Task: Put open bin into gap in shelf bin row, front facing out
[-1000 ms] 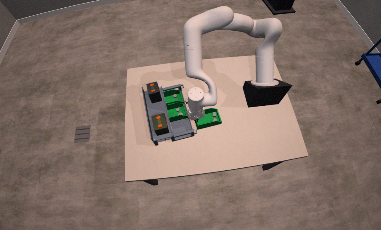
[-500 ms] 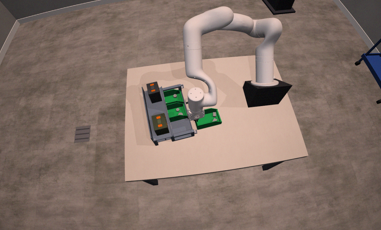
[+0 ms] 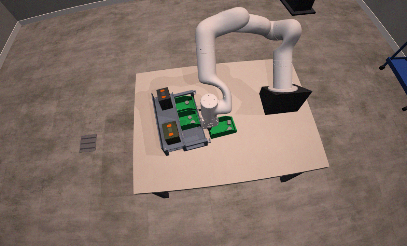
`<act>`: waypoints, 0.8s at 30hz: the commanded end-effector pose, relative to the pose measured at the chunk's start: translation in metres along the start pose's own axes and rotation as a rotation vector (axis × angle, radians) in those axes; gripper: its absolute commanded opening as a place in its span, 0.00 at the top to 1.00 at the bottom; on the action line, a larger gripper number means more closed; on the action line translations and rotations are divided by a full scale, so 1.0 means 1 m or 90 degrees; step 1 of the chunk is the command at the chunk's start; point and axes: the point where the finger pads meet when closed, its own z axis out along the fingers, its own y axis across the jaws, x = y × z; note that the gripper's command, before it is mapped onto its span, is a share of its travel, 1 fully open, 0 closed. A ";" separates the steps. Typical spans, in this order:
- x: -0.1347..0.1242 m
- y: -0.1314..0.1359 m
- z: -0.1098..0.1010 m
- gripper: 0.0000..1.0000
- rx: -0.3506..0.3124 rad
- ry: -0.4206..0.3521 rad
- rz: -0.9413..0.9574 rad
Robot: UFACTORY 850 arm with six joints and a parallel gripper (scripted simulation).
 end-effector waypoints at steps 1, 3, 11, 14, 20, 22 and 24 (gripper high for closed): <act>0.000 -0.001 -0.001 1.00 0.001 0.000 0.000; 0.000 -0.001 -0.001 1.00 0.001 0.000 0.000; 0.000 -0.001 0.000 1.00 0.001 0.000 0.000; 0.000 -0.001 0.000 1.00 0.001 0.000 0.000; 0.000 -0.001 0.000 1.00 0.001 0.000 0.000; 0.000 -0.001 0.000 1.00 0.001 0.000 0.000; 0.000 -0.005 0.000 1.00 0.001 0.000 0.000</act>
